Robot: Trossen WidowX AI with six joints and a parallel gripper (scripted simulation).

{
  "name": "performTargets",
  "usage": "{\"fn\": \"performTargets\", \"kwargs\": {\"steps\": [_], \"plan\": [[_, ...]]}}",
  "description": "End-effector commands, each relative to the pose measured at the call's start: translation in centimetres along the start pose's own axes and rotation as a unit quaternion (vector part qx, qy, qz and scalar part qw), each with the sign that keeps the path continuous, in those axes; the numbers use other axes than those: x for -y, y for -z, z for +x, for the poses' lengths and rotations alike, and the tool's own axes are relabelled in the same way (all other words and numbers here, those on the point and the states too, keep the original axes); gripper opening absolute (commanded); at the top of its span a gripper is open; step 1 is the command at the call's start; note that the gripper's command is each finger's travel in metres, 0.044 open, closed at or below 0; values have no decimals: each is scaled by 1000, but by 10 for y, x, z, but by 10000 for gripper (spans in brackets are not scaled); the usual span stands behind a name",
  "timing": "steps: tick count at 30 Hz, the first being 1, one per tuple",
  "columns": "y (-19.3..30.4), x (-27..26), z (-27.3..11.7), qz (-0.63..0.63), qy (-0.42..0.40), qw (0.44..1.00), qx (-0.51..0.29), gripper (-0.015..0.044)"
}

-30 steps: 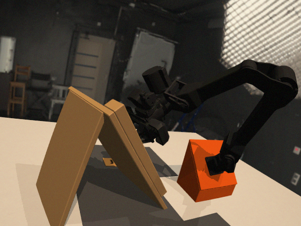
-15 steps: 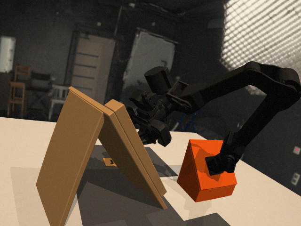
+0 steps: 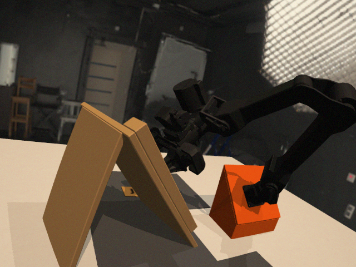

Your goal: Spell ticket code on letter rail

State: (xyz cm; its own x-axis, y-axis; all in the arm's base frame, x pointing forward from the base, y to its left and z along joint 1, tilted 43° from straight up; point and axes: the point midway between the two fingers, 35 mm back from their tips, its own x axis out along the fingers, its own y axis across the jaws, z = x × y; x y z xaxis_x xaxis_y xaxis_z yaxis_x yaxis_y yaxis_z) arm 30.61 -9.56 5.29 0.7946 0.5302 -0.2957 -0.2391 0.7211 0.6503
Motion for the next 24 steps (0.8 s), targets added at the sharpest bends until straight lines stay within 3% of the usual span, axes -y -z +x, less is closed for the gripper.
{"fn": "performTargets", "kwargs": {"steps": [1, 24], "plan": [[0, -1, 0, 0, 2, 1000, 0, 0], [0, -13, 0, 1, 2, 1000, 0, 0]]}}
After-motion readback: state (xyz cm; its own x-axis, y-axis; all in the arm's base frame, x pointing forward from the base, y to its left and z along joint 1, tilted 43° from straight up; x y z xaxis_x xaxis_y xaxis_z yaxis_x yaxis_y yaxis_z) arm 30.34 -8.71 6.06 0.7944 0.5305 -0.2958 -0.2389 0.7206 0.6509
